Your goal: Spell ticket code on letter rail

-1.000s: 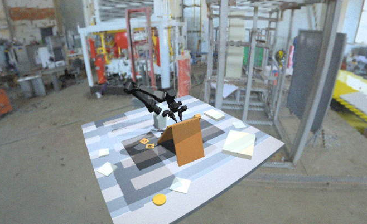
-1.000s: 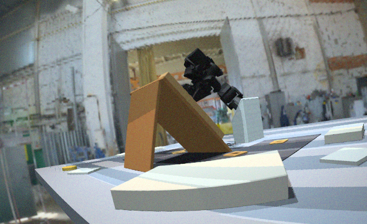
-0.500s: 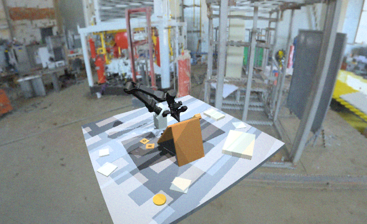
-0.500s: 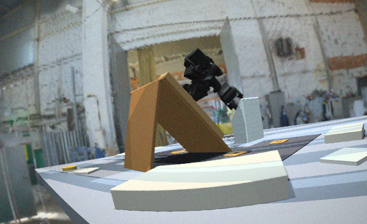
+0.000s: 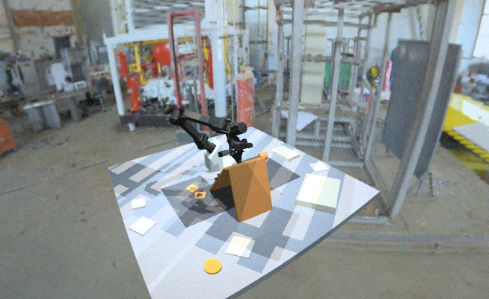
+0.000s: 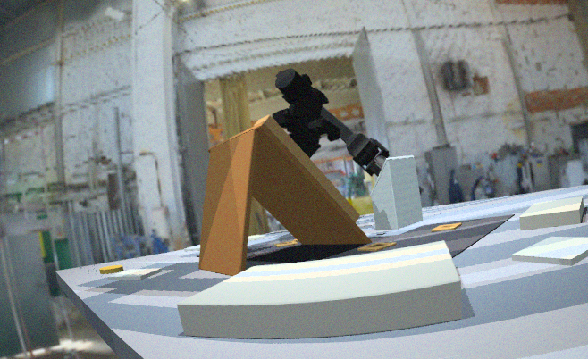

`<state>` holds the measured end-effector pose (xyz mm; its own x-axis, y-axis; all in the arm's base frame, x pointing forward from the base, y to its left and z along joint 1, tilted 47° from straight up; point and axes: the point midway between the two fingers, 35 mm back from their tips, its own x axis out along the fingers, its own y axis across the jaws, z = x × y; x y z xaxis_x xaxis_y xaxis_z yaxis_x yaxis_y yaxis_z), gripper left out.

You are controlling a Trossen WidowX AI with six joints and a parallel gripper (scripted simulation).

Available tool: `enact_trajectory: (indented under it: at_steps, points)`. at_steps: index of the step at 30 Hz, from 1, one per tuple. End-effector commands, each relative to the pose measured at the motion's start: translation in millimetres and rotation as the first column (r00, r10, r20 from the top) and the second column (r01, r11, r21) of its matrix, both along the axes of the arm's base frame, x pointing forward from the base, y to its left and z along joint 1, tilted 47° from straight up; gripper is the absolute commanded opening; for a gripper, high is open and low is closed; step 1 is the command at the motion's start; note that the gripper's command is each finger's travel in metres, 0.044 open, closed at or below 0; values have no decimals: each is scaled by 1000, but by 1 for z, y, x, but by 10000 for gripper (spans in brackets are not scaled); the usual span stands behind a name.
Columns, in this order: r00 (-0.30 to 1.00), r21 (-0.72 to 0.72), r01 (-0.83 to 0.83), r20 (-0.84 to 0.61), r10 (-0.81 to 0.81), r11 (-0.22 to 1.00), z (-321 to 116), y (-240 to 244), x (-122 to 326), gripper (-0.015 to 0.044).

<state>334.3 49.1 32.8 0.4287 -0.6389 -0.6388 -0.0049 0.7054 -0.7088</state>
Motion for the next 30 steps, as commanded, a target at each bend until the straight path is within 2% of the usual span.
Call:
enact_trajectory:
  at_steps: [1,30]
  points:
    - [957,-36,231,-170,-233,972,26,-18,3,0]
    - [950,-47,251,-183,-255,967,27,-22,9,0]
